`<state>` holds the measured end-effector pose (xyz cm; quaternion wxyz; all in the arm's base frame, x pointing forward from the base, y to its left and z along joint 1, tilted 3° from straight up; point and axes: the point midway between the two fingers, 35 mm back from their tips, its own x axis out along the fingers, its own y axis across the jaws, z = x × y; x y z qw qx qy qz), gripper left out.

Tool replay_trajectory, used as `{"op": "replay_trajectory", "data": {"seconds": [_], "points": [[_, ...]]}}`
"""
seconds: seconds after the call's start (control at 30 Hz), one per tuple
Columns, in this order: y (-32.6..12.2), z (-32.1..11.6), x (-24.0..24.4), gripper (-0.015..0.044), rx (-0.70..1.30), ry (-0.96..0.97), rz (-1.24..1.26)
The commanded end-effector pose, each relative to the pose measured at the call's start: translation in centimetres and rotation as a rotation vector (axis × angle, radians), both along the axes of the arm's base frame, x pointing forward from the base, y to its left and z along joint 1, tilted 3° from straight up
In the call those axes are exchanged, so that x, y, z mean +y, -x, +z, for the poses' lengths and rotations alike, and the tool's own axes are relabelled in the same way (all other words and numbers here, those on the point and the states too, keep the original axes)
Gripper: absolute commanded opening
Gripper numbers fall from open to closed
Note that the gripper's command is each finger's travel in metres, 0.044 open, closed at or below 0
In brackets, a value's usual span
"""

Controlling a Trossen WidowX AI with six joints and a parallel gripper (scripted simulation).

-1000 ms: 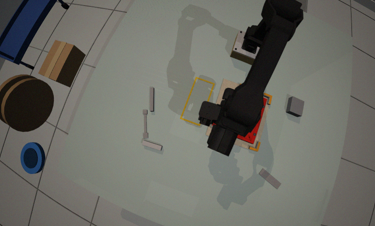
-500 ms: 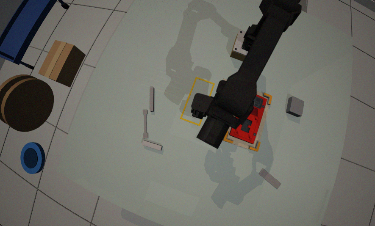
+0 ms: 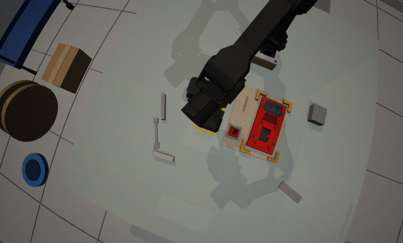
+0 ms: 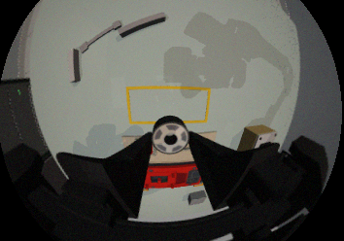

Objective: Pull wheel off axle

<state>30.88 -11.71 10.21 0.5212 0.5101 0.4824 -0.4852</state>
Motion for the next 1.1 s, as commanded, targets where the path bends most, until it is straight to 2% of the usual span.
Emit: {"op": "replay_trajectory", "data": {"seconds": [0.0, 0.43, 0.83, 1.07], "points": [[1.0, 0.3, -1.1, 0.0, -0.011, 0.002, 0.006], [0.7, -2.4, -1.2, 0.0, -0.011, 0.002, 0.006], [0.2, -9.8, -1.3, 0.0, -0.011, 0.002, 0.006], [0.2, -10.2, -1.3, 0.0, -0.011, 0.002, 0.006]]}}
